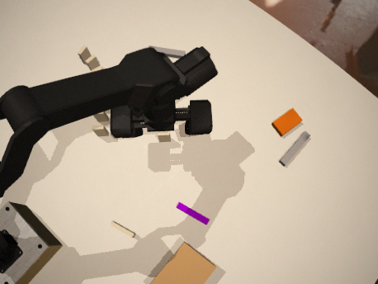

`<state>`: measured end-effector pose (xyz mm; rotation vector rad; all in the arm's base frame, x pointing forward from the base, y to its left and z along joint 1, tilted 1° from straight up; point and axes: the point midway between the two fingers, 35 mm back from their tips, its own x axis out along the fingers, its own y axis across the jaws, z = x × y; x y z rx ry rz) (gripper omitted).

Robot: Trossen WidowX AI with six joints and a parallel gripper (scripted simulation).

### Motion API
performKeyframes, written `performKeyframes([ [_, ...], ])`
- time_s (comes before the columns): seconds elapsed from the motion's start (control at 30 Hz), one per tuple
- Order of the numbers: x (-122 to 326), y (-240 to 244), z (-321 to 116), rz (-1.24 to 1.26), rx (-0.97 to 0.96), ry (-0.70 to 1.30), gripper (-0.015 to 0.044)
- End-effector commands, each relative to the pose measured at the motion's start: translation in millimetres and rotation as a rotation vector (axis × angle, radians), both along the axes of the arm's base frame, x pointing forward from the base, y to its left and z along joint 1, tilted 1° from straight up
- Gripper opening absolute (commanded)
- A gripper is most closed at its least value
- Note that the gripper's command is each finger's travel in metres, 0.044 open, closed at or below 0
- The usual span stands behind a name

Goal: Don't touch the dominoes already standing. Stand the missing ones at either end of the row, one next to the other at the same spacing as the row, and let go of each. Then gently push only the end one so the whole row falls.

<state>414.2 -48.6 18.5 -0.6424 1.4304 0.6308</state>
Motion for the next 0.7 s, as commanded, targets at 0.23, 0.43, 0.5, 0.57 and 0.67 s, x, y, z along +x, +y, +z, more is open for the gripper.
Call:
performKeyframes([
  [0.23,-2,0,-22,0.005,-0.006,0.007,0.0440],
  [0.43,-2,0,-28,0.005,-0.006,0.007,0.0414],
  [0.5,-2,0,-28,0.005,-0.006,0.007,0.0361],
  [0.57,-2,0,-28,0.005,-0.006,0.007,0.0309],
  [0.67,-2,0,-28,0.005,-0.006,0.007,0.0230],
])
